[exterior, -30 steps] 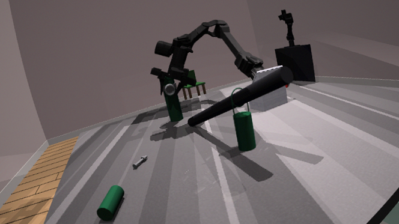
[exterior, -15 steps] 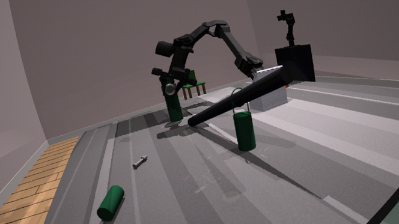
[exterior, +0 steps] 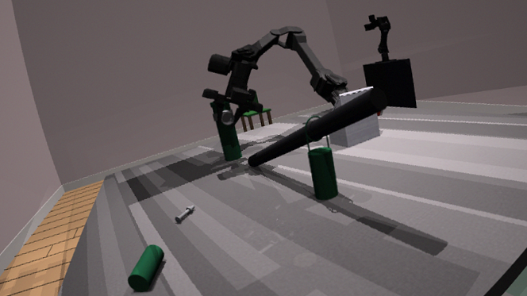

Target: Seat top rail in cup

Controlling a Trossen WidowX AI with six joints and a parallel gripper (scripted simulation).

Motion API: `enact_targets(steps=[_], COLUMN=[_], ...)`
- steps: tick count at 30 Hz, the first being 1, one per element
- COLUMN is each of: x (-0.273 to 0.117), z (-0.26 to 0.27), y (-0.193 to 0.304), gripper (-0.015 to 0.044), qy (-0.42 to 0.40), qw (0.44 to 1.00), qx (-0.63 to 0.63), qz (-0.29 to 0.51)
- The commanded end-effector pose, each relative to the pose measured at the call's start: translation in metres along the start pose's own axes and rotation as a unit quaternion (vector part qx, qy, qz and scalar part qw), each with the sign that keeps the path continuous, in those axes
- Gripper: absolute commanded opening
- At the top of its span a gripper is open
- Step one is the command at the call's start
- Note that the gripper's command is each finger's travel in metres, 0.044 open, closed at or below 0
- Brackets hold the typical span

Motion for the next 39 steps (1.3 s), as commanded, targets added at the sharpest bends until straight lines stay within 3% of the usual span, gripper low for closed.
enact_targets(steps=[1, 39], x=[-0.002, -0.008], z=[0.004, 0.012], y=[0.001, 0.007], gripper=[0.0000, 0.0000], qy=[-0.001, -0.005], qw=[1.000, 0.996], qx=[-0.019, -0.073], qz=[-0.011, -0.041])
Point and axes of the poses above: the point midway between the two fingers, 35 mm back from their tips, its own x axis out along the fingers, its own z axis across the jaws, y = z × x, the point moved 6 cm from there along -x, back along the fingers, and after that the axes turned 6 degrees about x, right-handed, at the moved point
